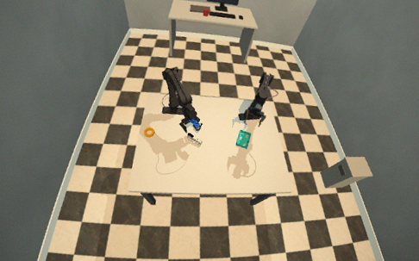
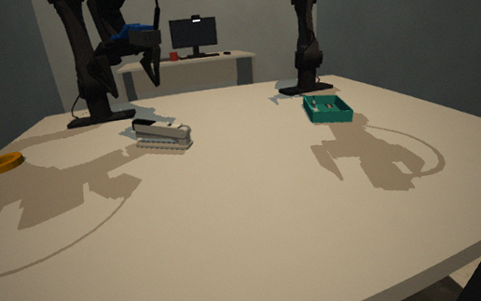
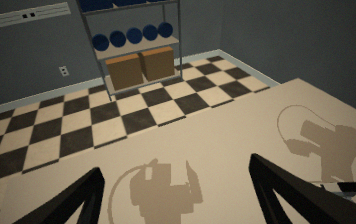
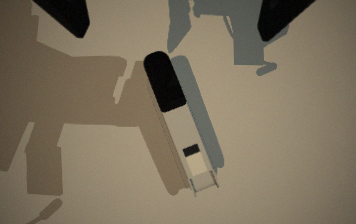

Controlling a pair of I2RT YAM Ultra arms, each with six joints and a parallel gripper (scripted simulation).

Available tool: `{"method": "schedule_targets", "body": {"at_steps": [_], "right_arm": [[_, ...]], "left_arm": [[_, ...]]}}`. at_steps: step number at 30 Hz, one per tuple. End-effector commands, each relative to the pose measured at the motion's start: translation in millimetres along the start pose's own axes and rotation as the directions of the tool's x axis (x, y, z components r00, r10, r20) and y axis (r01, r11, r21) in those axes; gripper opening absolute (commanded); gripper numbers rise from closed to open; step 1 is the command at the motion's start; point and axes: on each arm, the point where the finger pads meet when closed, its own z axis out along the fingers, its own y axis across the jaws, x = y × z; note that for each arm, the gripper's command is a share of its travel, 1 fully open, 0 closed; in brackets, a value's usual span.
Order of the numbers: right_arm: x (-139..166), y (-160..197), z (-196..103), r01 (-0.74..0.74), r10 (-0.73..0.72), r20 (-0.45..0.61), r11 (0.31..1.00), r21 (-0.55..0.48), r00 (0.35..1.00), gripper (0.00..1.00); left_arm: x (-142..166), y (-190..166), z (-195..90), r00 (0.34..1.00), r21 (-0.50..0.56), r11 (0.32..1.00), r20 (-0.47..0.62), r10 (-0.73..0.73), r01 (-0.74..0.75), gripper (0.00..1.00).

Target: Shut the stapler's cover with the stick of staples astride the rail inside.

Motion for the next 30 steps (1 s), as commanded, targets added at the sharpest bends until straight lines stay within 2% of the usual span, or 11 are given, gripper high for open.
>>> {"method": "schedule_targets", "body": {"at_steps": [1, 6, 10, 12, 19, 30], "right_arm": [[-13.9, 1.2, -14.0, -0.077, 0.071, 0.144, 0.997, 0.030, 0.987, 1.00], [-8.5, 4.1, -17.8, -0.080, 0.074, 0.170, 0.996, 0.031, 0.983, 1.00], [-3.9, 6.6, -17.4, -0.073, 0.069, 0.155, 0.997, 0.021, 0.985, 1.00], [-3.9, 6.6, -17.4, -0.073, 0.069, 0.155, 0.997, 0.021, 0.985, 1.00], [-7.8, 6.5, -20.4, -0.073, 0.068, 0.166, 0.997, 0.021, 0.984, 1.00], [-15.3, -0.2, -25.1, -0.068, 0.057, 0.197, 0.997, 0.047, 0.979, 1.00]], "left_arm": [[-51.0, 49.2, 8.4, 0.991, -0.117, 0.993, 0.137, -0.002, 0.018, 1.00], [-68.8, 128.9, -4.1, 0.982, -0.320, 0.946, 0.188, 0.014, 0.047, 1.00], [-76.2, 168.5, -16.9, 0.977, -0.416, 0.907, 0.210, 0.027, 0.065, 1.00], [-76.2, 168.5, -16.9, 0.977, -0.416, 0.907, 0.210, 0.027, 0.065, 1.00], [-79.9, 202.0, -31.1, 0.975, -0.497, 0.864, 0.221, 0.036, 0.081, 1.00], [-76.3, 201.6, -30.0, 0.978, -0.495, 0.865, 0.209, 0.027, 0.082, 1.00]]}}
